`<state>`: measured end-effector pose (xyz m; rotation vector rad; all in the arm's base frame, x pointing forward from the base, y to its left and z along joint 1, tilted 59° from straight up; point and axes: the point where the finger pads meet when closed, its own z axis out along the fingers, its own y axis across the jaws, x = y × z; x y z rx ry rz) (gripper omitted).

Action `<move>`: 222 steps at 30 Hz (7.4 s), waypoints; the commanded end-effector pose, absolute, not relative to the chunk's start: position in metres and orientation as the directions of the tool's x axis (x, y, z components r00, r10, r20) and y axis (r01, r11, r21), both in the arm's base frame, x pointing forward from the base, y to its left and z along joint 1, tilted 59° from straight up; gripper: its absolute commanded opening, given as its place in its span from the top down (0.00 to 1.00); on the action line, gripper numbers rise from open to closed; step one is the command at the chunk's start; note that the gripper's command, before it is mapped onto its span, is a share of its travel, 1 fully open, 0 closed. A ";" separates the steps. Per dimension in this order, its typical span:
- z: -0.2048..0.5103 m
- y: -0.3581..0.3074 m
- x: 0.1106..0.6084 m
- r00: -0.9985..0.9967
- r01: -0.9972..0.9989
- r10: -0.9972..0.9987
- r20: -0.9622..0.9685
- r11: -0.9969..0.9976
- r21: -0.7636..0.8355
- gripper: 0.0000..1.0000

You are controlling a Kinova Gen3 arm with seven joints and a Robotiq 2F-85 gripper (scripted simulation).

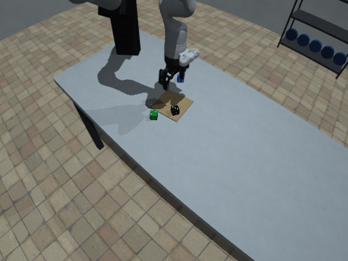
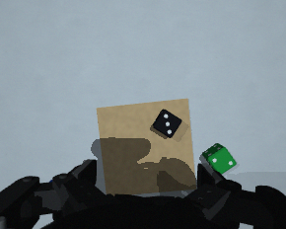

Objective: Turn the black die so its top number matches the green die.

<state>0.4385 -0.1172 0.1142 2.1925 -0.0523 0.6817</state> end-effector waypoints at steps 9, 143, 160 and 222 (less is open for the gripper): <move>0.118 -0.122 0.445 0.886 -0.094 0.307 0.349 -0.616 0.782 0.00; 0.111 -0.181 0.492 0.660 0.598 0.664 -0.352 -0.180 0.781 0.54; 0.109 -0.183 0.493 0.660 0.598 0.664 -0.352 -0.180 0.781 0.54; 0.109 -0.183 0.494 0.660 0.598 0.664 -0.352 -0.180 0.781 0.54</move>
